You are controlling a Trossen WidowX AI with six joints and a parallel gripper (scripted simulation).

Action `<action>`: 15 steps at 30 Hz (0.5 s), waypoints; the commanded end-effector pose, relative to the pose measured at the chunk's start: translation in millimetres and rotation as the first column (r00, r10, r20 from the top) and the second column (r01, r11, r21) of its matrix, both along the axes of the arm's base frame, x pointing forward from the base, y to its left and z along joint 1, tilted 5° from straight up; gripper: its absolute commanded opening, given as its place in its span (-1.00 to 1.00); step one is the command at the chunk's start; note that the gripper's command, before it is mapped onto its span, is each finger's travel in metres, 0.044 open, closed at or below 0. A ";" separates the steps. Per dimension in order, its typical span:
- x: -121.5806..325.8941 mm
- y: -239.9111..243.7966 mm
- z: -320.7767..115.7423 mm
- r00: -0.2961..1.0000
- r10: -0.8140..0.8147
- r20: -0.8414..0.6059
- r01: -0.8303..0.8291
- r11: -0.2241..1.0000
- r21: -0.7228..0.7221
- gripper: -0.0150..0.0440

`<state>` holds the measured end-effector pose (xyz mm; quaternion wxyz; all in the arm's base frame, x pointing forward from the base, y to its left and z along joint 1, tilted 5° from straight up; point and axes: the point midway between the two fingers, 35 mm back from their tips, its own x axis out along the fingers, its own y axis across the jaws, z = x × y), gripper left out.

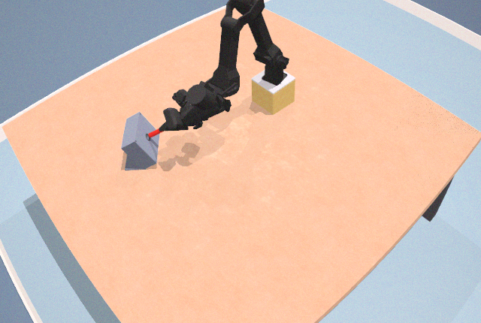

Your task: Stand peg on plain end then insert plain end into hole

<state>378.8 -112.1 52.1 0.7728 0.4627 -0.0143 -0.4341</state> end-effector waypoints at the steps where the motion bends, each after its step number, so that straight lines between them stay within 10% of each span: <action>1: 2.2 -0.7 -1.8 1.000 0.004 -0.003 -0.004 1.000 0.000 -0.49; 15: 7.7 -5.3 -5.4 1.000 0.004 -0.002 -0.004 1.000 -0.001 -0.49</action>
